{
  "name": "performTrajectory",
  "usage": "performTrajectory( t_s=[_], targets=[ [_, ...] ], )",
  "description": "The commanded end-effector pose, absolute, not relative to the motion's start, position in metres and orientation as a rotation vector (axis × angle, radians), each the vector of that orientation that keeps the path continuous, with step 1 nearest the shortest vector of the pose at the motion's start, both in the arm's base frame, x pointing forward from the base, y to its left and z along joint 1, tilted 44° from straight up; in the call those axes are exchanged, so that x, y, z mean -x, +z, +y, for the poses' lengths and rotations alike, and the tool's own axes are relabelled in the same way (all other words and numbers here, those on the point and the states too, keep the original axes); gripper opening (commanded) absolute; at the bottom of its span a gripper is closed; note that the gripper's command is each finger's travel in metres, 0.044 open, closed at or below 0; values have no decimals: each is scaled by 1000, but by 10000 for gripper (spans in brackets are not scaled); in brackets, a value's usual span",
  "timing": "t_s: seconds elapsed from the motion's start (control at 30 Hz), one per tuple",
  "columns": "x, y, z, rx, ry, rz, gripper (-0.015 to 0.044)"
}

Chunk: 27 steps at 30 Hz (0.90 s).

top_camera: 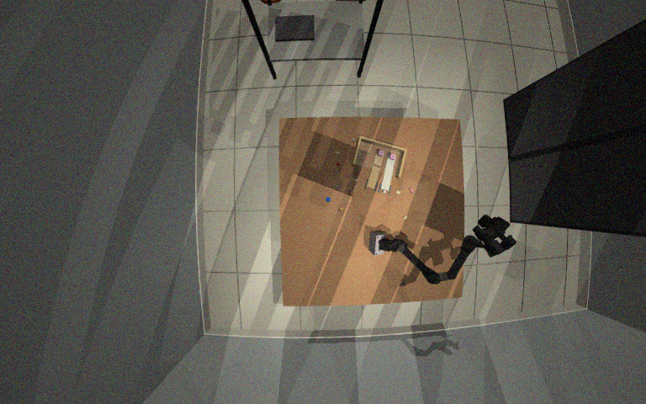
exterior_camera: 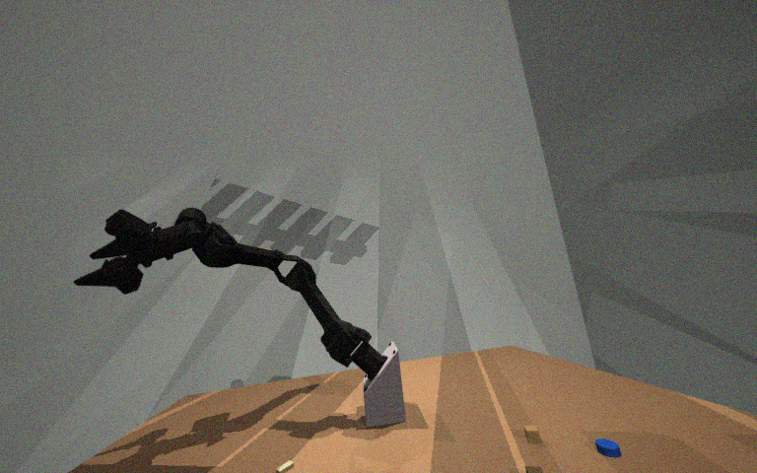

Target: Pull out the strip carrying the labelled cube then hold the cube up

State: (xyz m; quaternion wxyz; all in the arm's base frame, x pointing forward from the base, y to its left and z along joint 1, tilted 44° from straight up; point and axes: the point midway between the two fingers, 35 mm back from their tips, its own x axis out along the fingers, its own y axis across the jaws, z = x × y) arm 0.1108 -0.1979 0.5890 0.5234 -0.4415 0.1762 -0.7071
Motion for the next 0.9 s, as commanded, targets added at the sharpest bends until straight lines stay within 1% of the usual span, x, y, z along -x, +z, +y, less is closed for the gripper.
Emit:
performTrajectory(
  t_s=[0.0, 0.23, 0.5, 0.7, 0.87],
  targets=[
    [-163, 558, -203, 1046, -1548, 397, 400],
    [-257, 486, -190, 992, -1272, 367, 400],
    [-342, 379, -143, 902, -964, 386, 400],
    [-377, 290, -91, 831, -752, 434, 400],
    [-384, 214, -43, 776, -592, 497, 400]
  ],
)
